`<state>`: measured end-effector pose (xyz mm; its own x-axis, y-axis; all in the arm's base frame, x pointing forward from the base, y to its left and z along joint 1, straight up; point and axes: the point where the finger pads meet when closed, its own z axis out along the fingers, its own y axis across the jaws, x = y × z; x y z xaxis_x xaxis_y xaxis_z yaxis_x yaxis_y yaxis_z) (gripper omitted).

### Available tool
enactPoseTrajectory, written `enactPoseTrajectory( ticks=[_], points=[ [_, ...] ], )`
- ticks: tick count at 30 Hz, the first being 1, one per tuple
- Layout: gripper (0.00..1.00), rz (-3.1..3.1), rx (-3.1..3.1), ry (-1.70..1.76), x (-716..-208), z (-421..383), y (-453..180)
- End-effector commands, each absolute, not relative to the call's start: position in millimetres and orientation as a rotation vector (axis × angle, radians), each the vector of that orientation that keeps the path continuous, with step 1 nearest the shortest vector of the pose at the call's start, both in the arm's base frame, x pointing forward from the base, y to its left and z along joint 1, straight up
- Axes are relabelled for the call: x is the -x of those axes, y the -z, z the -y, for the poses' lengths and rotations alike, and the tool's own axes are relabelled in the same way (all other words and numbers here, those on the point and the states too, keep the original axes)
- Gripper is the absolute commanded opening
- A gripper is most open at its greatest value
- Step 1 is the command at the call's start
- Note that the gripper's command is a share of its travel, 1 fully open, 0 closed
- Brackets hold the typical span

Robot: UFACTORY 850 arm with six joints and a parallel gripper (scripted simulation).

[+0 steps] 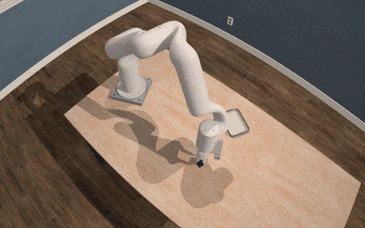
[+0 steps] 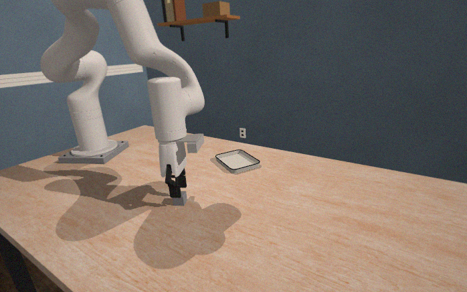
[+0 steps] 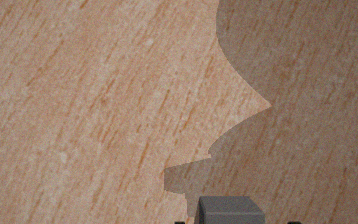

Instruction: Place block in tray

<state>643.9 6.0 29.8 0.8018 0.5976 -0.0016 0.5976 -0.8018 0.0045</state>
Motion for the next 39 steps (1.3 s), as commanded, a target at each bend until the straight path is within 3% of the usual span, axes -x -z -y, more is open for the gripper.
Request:
enactPoseTrajectory(
  ticks=[1,39],
  points=[
    [0.55,-0.987,-2.977,-0.003,-645,-6,-30],
    [0.55,-0.987,-2.977,-0.003,-645,-6,2]
  ],
)
